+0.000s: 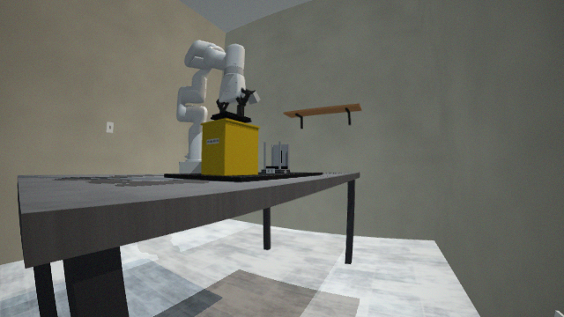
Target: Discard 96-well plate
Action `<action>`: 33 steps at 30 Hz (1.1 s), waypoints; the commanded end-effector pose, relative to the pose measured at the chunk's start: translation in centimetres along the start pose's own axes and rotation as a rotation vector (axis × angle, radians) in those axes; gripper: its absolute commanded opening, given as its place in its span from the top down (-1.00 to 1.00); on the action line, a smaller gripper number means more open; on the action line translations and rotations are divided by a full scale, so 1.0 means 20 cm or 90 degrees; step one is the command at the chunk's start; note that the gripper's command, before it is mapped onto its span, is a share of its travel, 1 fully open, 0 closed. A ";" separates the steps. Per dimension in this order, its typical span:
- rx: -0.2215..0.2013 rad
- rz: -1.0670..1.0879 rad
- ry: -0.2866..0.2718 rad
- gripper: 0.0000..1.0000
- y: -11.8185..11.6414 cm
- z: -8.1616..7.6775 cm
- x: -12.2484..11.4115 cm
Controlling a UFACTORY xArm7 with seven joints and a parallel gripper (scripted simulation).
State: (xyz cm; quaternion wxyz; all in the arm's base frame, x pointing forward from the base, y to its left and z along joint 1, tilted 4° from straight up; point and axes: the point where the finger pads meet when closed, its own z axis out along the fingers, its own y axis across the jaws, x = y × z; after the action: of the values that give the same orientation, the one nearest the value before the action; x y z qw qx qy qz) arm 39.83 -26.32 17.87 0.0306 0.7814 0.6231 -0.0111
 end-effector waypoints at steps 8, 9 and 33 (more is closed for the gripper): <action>-0.003 0.000 -0.001 1.00 0.01 0.00 0.00; -0.003 0.000 -0.001 1.00 0.01 0.00 0.00; -0.003 0.000 -0.001 1.00 0.01 0.02 0.00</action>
State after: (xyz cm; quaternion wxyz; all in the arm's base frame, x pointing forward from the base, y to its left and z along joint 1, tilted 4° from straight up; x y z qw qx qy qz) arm 39.85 -26.35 17.38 0.0306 0.7814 0.6231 -0.0111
